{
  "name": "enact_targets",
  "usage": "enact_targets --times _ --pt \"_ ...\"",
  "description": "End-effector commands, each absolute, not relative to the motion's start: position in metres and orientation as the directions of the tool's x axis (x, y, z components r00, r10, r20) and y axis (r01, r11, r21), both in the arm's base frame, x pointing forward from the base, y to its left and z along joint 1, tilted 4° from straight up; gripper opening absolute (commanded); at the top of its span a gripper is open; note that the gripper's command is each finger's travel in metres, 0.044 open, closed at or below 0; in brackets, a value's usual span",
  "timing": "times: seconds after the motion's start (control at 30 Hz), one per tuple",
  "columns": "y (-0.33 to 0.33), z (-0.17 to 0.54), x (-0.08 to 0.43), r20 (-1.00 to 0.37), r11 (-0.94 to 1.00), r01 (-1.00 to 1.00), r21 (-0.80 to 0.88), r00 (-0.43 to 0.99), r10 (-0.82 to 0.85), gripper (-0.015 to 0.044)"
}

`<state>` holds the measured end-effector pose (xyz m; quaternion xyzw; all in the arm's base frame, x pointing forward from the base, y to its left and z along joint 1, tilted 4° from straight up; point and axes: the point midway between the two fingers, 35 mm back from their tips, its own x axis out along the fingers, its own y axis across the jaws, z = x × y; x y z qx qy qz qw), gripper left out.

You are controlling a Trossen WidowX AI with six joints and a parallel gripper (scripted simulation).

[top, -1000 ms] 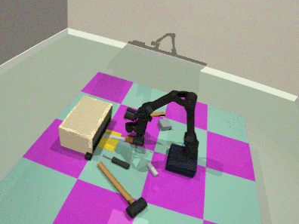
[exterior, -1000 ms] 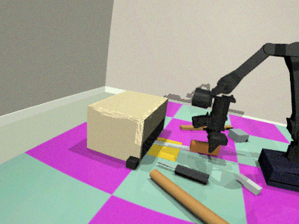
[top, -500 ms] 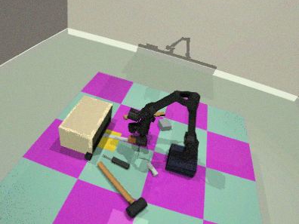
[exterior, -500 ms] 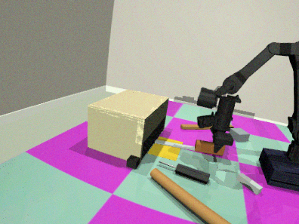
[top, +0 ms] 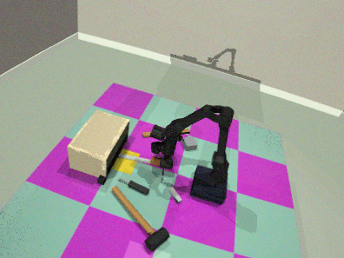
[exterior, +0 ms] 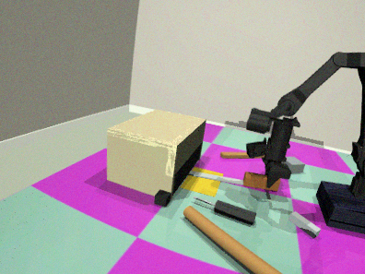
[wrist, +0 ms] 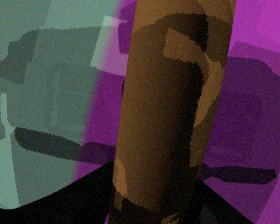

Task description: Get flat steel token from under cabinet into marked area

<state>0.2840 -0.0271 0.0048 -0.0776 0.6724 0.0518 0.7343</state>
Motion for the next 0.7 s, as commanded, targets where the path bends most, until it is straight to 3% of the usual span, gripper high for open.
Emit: enact_targets --times 0.0,0.67 --pt "-0.028 0.003 0.277 -0.996 0.981 -0.186 -0.044 0.088 -0.028 0.0000" --pt "-0.034 0.001 0.253 -0.996 0.981 -0.186 -0.044 0.086 -0.029 0.0000"
